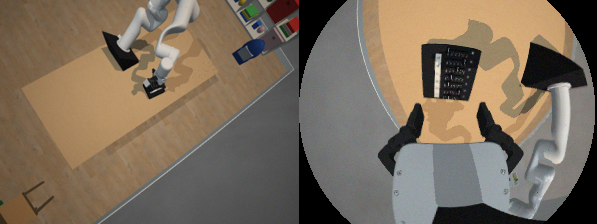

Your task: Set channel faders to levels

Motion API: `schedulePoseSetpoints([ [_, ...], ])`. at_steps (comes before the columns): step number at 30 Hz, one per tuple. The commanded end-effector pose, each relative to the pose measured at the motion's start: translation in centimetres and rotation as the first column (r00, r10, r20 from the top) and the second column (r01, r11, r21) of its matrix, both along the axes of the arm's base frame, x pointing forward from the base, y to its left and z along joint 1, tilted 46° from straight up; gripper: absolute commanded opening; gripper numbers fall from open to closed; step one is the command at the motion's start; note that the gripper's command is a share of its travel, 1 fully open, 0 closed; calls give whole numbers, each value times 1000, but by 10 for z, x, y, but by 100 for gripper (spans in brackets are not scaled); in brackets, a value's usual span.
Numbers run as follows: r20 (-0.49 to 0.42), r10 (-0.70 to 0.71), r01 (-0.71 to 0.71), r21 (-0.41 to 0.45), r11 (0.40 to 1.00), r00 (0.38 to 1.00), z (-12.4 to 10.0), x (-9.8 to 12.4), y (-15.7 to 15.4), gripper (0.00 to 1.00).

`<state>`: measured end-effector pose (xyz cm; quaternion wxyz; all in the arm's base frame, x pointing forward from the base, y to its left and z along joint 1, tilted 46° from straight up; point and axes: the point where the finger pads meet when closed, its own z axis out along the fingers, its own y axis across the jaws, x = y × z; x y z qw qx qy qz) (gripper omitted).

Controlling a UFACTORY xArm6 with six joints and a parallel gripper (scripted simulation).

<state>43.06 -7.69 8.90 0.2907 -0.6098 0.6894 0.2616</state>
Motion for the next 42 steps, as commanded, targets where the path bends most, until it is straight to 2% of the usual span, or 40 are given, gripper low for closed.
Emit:
schedulePoseSetpoints([
  [1, 3, 1, -1, -1, 1000, 1000, 1, 1, 0, 100],
  [10, 4, 2, -2, -1, 1000, 1000, 1, 1, 0, 100],
  [14, 40, 26, -25, -4, 1000, 999, 0, 1, 2, 100],
  [19, 183, 123, -120, -30, 992, 975, -3, 2, 12, 100],
  [24, 394, 284, -259, -118, 959, 874, -9, 0, 27, 100],
  [26, 394, 284, -259, -118, 959, 874, -9, 0, 27, 100],
  [29, 517, 400, -340, -210, 916, 757, -14, -3, 36, 100],
  [33, 585, 503, -399, -308, 864, 637, -22, -10, 46, 100],
  [41, 644, 693, -463, -531, 709, 324, -35, -25, 58, 100],
  [42, 644, 693, -463, -531, 709, 324, -35, -25, 58, 100],
])
